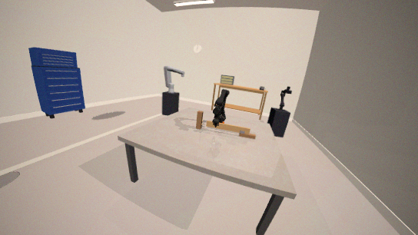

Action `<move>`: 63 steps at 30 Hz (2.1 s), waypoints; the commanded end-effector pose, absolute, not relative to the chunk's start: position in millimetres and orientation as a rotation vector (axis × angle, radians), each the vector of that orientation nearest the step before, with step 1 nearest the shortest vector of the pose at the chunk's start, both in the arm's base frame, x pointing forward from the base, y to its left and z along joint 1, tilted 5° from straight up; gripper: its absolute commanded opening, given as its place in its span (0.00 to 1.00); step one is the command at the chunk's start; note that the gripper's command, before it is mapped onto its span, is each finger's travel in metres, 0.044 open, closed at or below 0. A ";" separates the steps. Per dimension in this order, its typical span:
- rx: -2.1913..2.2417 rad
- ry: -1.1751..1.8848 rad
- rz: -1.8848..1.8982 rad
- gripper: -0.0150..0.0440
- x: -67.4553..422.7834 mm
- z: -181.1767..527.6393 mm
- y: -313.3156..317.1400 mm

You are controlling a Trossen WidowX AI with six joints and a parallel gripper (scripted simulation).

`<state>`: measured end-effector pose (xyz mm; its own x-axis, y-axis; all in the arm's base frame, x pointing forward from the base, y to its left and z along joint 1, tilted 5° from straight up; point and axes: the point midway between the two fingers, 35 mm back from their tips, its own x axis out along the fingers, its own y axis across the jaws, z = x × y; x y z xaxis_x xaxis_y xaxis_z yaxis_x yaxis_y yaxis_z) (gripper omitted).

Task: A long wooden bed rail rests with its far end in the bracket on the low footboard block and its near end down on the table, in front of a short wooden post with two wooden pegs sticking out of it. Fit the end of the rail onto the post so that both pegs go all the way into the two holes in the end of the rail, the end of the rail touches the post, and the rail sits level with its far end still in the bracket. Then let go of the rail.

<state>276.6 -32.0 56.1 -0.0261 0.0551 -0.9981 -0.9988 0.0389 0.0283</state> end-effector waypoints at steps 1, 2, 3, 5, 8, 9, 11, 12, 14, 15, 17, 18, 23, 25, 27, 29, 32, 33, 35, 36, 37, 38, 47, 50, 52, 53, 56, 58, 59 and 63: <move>-1.125 1.206 1.224 0.25 276.8 55.0 -34.1; -1.125 1.206 1.224 0.25 276.7 54.8 -34.3; -1.125 1.206 1.224 0.25 276.7 54.6 -34.6; -1.125 1.206 1.224 0.25 276.5 54.3 -35.1; -1.125 1.206 1.224 0.25 276.3 53.8 -35.8; -1.125 1.206 1.224 0.25 276.2 53.7 -36.1; -1.125 1.206 1.224 0.25 276.0 53.6 -36.7; -1.125 1.206 1.224 0.25 275.9 53.6 -37.0; -1.125 1.206 1.224 0.25 275.8 53.7 -37.6; -1.125 1.206 1.224 0.25 275.7 53.8 -37.9; -1.125 1.206 1.224 0.25 275.6 53.9 -38.5; -1.125 1.206 1.224 0.25 275.5 54.1 -38.8; -1.126 1.206 1.224 0.25 275.3 54.6 -40.2; -1.126 1.206 1.224 0.25 275.2 54.8 -40.7; -1.126 1.206 1.224 0.25 275.1 55.1 -41.3; -1.126 1.206 1.224 0.25 275.1 55.3 -41.9; -1.126 1.206 1.224 0.25 275.0 55.7 -42.8; -1.126 1.207 1.224 0.25 275.0 55.8 -43.1; -1.126 1.207 1.224 0.25 275.0 56.0 -43.6; -1.126 1.207 1.224 0.25 275.0 56.2 -43.9; -1.126 1.207 1.224 0.25 275.0 56.3 -44.2; -1.126 1.207 1.223 0.25 275.1 56.4 -44.5; -1.126 1.207 1.223 0.25 275.3 56.5 -47.3; -1.126 1.207 1.223 0.25 275.4 56.2 -48.2; -1.126 1.207 1.223 0.25 275.4 56.0 -48.8; -1.126 1.207 1.223 0.25 275.4 55.8 -49.0; -1.126 1.207 1.223 0.25 275.5 55.4 -49.9; -1.126 1.207 1.223 0.25 275.6 55.1 -50.4; -1.126 1.207 1.223 0.25 275.6 54.9 -50.7; -1.126 1.207 1.223 0.25 275.7 54.3 -51.8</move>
